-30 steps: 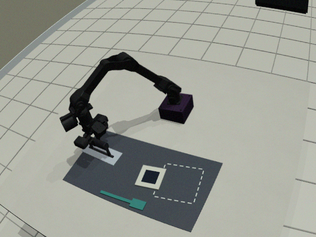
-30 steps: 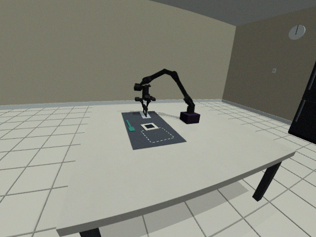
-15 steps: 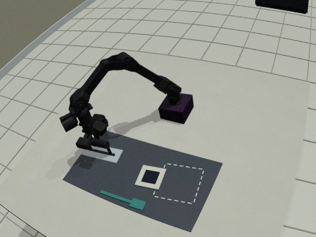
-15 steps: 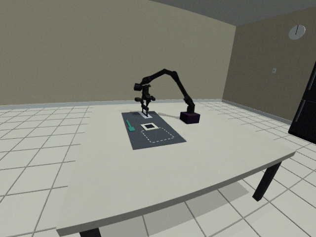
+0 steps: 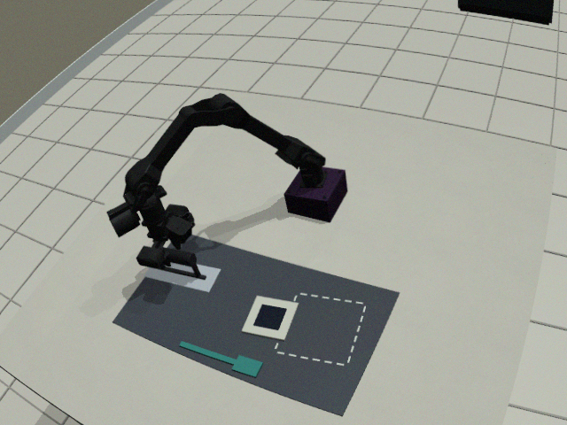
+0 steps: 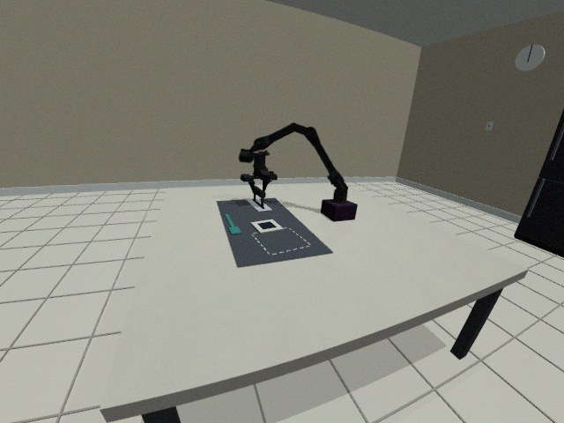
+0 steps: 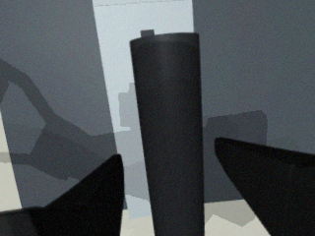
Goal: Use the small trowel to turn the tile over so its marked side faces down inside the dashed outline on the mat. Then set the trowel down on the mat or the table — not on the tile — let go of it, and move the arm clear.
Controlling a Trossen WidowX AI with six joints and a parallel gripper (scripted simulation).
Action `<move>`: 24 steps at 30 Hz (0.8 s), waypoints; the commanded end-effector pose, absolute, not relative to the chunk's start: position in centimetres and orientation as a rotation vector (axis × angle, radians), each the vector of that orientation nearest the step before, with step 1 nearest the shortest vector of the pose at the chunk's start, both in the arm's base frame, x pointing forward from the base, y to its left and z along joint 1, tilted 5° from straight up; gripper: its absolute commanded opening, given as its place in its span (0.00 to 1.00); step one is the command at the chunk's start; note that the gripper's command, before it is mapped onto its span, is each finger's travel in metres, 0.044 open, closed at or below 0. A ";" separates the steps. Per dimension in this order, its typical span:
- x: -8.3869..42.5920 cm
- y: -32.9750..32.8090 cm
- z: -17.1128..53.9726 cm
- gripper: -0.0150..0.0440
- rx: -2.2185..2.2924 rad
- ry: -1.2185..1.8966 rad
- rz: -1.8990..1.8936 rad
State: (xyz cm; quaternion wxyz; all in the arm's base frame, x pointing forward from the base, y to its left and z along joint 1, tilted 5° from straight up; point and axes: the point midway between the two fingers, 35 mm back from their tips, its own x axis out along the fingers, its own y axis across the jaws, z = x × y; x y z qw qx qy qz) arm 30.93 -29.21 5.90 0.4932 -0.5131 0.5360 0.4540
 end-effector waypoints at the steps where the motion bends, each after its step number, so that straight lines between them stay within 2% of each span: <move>1: 30.9 -29.2 5.8 0.71 -1.247 1.300 1.106; 8: 30.9 -29.2 6.1 0.71 -1.247 1.300 1.105; 12: 30.6 -28.6 10.0 0.71 -1.247 1.300 1.106; 19: 30.6 -28.5 10.3 0.71 -1.247 1.300 1.107; 20: 30.7 -28.6 10.6 0.76 -1.259 1.296 1.095; 24: 30.7 -28.5 11.4 0.76 -1.259 1.296 1.095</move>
